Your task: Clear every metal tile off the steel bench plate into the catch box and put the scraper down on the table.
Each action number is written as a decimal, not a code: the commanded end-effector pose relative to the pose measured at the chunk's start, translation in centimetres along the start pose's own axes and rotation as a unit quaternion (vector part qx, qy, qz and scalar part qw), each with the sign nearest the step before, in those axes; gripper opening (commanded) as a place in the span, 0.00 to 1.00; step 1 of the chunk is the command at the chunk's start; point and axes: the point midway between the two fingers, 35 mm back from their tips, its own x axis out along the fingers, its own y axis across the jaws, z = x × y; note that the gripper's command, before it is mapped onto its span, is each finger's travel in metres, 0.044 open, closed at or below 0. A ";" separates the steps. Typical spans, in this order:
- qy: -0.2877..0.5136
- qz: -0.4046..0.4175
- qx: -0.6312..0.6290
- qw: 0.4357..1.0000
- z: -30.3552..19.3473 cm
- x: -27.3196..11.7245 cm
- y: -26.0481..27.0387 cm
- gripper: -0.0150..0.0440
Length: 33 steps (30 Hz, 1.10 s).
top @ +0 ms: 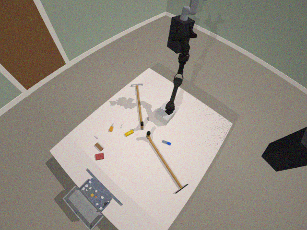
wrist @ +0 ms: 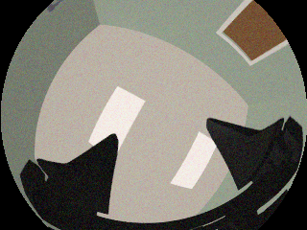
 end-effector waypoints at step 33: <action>-0.138 0.078 0.046 0.986 7.7 -0.8 6.1 1.00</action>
